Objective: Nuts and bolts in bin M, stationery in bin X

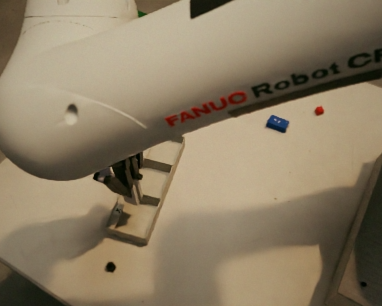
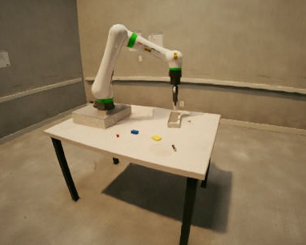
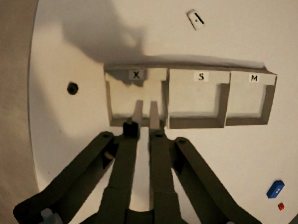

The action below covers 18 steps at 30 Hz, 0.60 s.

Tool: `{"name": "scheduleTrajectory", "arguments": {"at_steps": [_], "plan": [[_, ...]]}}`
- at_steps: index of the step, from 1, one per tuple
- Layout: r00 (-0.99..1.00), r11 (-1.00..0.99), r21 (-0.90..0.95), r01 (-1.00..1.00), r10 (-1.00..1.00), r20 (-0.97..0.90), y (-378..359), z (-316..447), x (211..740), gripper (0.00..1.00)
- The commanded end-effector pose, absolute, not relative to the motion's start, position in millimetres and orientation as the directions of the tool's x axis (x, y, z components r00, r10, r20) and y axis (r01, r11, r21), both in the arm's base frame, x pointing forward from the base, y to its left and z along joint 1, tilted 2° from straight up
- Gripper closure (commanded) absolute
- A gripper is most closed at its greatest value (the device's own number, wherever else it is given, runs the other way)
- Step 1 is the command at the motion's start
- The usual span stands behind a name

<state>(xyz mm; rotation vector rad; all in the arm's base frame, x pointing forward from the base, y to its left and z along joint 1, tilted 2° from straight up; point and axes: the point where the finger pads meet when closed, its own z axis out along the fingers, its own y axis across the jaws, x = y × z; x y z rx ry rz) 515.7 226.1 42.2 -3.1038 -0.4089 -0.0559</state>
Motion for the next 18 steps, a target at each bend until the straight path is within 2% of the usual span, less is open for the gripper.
{"name": "scheduleTrajectory", "arguments": {"at_steps": [1,18], "plan": [[0.965,-0.966,-0.006,0.259,0.258,0.037,238,42,512,0.85],[0.965,-0.966,-0.006,0.259,0.258,0.037,242,10,512,0.85]]}}
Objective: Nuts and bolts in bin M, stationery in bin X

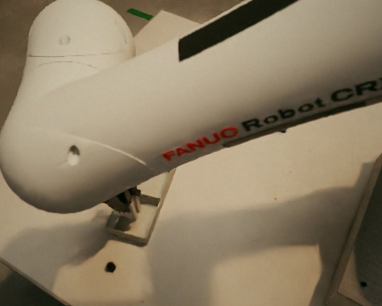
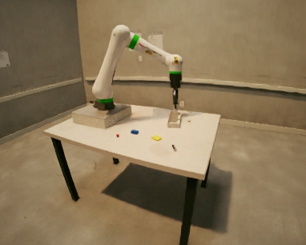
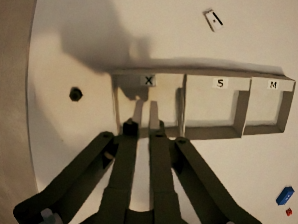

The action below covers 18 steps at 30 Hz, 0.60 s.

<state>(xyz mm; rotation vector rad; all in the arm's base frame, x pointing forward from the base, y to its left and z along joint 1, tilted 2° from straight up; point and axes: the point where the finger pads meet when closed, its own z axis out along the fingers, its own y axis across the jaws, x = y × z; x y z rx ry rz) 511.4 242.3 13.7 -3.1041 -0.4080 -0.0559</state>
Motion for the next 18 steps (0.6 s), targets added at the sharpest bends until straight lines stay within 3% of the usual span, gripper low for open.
{"name": "scheduleTrajectory", "arguments": {"at_steps": [1,18], "plan": [[0.965,-0.966,-0.006,0.259,0.258,0.037,242,8,512,0.85],[0.965,-0.966,-0.006,0.259,0.258,0.037,243,-10,512,0.85]]}}
